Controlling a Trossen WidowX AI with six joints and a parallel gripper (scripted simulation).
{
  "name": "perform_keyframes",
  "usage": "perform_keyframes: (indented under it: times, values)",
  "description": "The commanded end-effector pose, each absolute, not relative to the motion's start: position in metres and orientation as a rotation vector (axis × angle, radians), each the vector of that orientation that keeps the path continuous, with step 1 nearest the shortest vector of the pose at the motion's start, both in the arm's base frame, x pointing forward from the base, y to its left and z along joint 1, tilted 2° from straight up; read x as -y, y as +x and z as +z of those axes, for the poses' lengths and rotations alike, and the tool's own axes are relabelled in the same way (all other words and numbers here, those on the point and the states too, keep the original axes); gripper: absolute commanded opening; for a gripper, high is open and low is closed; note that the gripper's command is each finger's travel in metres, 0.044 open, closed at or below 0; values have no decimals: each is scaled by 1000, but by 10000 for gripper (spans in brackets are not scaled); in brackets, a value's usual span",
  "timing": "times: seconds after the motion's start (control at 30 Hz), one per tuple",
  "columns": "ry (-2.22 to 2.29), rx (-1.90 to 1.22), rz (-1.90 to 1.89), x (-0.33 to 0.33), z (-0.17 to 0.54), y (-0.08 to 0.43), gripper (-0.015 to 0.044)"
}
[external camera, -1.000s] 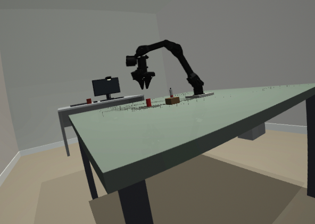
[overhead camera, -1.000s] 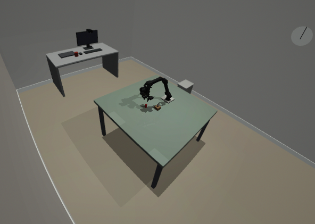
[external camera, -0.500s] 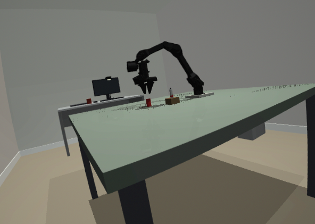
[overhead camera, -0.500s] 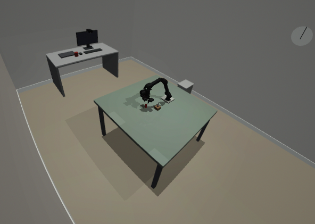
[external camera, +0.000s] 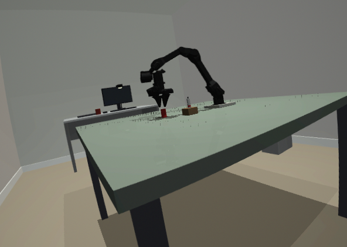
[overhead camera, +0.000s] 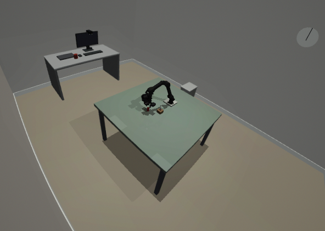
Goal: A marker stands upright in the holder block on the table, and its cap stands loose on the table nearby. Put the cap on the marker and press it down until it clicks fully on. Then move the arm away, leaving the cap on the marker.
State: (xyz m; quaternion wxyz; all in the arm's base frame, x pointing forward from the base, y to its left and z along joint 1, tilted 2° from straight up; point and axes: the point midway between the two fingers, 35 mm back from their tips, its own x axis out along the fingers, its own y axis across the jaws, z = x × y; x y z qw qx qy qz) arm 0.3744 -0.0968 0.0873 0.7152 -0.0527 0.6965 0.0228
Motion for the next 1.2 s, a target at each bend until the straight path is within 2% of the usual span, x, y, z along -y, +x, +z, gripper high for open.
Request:
perform_keyframes:
  times: [0.0,0.97,1.1,1.17]
  values:
    - [-120,-1555,55,97,77,373,255]
    - [-120,-1555,55,98,38,373,255]
    - [-120,-1555,55,98,38,373,150]
    - [-120,-1555,55,98,38,373,137]
